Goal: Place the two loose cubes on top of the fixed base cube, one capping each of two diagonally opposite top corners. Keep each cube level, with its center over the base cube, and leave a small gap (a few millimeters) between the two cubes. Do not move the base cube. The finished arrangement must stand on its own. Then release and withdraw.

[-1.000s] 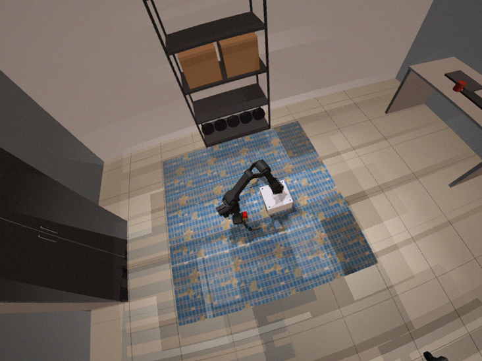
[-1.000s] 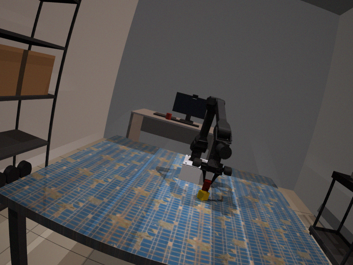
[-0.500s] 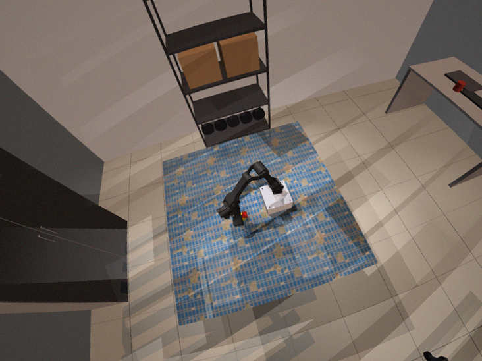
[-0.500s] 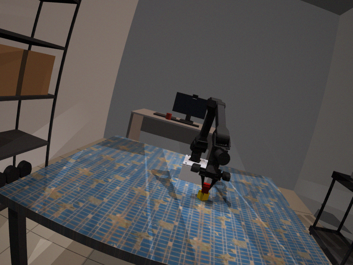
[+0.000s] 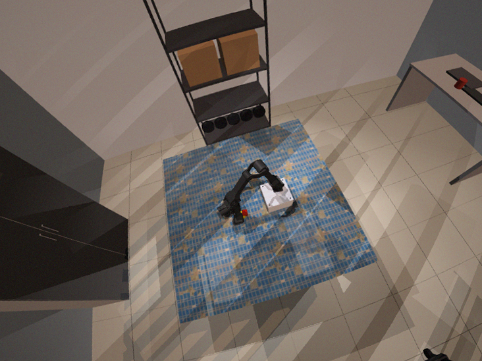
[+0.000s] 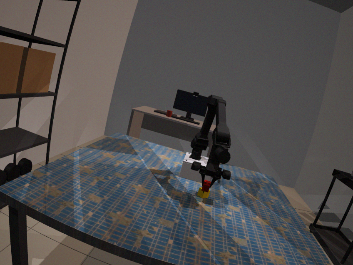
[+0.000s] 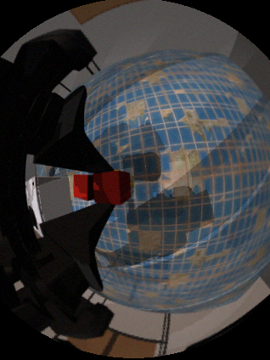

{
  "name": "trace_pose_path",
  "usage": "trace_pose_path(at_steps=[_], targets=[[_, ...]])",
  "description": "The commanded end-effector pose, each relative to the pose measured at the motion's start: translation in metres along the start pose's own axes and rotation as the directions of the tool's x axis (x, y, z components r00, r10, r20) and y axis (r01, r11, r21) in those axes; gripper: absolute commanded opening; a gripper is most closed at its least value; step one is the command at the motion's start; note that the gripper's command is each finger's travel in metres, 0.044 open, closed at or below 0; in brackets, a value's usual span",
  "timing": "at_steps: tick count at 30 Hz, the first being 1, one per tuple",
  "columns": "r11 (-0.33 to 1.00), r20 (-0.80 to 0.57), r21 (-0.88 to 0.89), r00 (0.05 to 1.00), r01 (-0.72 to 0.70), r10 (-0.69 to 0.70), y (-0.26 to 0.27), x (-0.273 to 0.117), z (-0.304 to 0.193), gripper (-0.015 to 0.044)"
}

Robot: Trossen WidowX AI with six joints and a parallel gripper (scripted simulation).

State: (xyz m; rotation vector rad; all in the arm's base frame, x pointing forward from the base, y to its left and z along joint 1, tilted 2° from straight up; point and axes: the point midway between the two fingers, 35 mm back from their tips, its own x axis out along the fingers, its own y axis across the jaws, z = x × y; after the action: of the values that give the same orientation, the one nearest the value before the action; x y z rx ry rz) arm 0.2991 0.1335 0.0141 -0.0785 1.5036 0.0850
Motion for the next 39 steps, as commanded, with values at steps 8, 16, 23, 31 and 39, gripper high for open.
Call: trace_pose_path(at_steps=[8,16,23,31,39], targets=[[1.000,0.003,-0.003,1.000,0.005,-0.005,-0.001,0.001,0.000,0.0105],[1.000,0.003,-0.003,1.000,0.005,-0.005,-0.001,0.001,0.000,0.0205],[1.000,-0.001,0.000,1.000,0.000,0.000,0.000,-0.010,0.000,0.0205],[1.000,-0.001,0.000,1.000,0.000,0.000,0.000,-0.017,0.000,0.0205],[1.000,-0.001,0.000,1.000,0.000,0.000,0.000,-0.024,0.000,0.0205]])
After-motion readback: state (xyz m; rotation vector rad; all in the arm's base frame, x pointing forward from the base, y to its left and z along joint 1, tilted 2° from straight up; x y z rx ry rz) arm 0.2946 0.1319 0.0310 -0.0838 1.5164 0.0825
